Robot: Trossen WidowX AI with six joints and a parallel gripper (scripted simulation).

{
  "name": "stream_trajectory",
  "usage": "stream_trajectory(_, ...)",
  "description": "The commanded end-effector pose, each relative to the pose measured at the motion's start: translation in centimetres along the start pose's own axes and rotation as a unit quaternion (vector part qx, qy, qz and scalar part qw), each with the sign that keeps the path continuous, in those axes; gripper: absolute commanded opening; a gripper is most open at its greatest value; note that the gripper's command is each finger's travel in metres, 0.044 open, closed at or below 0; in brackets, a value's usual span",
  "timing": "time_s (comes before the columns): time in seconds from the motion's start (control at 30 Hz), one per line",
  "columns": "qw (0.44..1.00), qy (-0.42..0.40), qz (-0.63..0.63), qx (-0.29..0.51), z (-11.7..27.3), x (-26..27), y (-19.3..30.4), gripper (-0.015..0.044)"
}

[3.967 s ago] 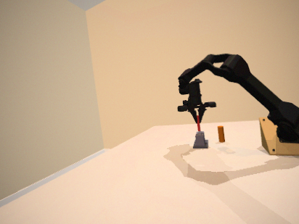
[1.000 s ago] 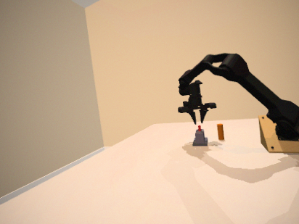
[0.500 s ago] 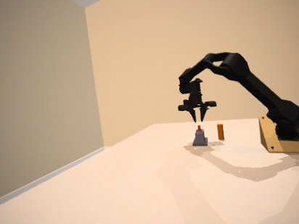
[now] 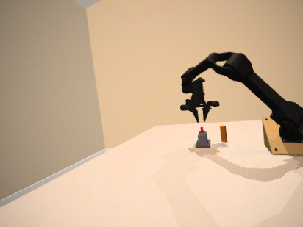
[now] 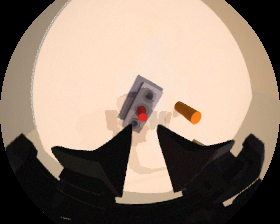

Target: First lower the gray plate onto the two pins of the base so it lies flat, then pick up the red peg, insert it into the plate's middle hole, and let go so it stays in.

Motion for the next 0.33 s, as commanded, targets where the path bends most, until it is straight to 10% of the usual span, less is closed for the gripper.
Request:
stream_trajectory(0.0, 1.0, 0.002, 0.003, -0.001, 0.33, 0.04, 0.03, 0.015)
stream_trajectory(0.3, 1.0, 0.002, 0.003, -0.001, 0.88, 0.05, 0.1, 0.015)
Point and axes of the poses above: the point midway between the two fingers, 35 mm back from their tips, its own z axis back along the fingers, its own x axis across the jaws, y = z × x, the point moved 9 cm from there along z, back along the fingers, and after that the axes turned 13 degrees about z, right-handed, at the moved point
